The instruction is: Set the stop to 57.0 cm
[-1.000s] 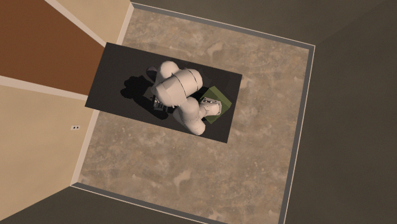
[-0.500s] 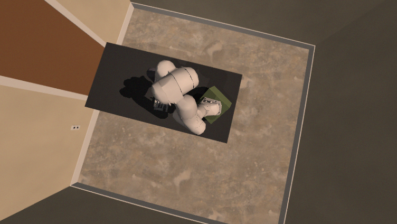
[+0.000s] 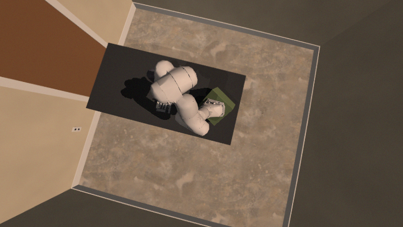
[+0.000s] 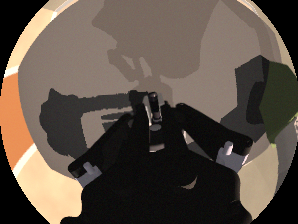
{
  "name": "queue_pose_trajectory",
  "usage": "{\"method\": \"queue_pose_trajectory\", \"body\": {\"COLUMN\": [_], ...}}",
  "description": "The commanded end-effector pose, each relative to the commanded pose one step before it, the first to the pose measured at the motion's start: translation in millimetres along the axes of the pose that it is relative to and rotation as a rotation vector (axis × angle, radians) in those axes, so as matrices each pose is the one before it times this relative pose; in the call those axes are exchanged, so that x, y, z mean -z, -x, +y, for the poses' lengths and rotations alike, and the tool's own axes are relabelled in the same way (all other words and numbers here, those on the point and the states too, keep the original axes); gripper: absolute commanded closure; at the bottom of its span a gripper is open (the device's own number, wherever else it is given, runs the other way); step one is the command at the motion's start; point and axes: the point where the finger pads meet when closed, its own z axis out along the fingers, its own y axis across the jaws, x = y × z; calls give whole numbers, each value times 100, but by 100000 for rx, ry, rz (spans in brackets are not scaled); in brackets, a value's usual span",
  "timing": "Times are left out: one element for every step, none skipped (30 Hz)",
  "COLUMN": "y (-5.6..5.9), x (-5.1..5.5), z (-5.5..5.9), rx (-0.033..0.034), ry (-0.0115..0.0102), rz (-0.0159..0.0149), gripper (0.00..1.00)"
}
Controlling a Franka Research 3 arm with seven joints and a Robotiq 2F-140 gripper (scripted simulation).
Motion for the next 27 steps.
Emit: {"method": "queue_pose_trajectory", "body": {"y": [-166, 1, -1, 0, 1, 0, -1, 1, 0, 0, 0, 0, 0, 0, 0, 0, 0, 0, 0, 0, 0, 0, 0, 0, 0, 0, 0], "x": [83, 108, 175, 231, 275, 264, 278, 282, 277, 0, 0, 269, 244, 243, 216, 216, 204, 193, 192, 179, 172, 172, 160, 153, 153, 145, 0], "z": [-1235, -335, -345, -354, -326, -239, -193, -171, -114, 0, 0, -97, -54, -49, -10, -8, 9, 26, 27, 46, 55, 56, 71, 80, 81, 92, 0], "rx": [-1110, 0, 0, 0, 1, 0, -1, 0, 0, 0, 0, 0, 0, 0, 0, 0, 0, 0, 0, 0, 0, 0, 0, 0, 0, 0, 0], "ry": [-477, 0, 0, 0, -1, 0, 0, 1, -1, 0, 0, 1, -1, 2, -2, 1, 0, -1, 2, -1, -1, 2, -1, -1, 1, 0, 0], "rz": [77, -1, 1, 0, -3, 0, 2, 0, 0, 0, 0, 0, -1, 1, -1, 1, 0, -1, 1, -1, -1, 1, 0, -1, 1, 0, 0], "gripper": [96, 96, 96, 96, 96, 96, 96, 96, 96, 96, 96, 96, 96, 96, 96, 96, 96, 96, 96, 96, 96, 96, 96, 96, 96, 96, 96]}}
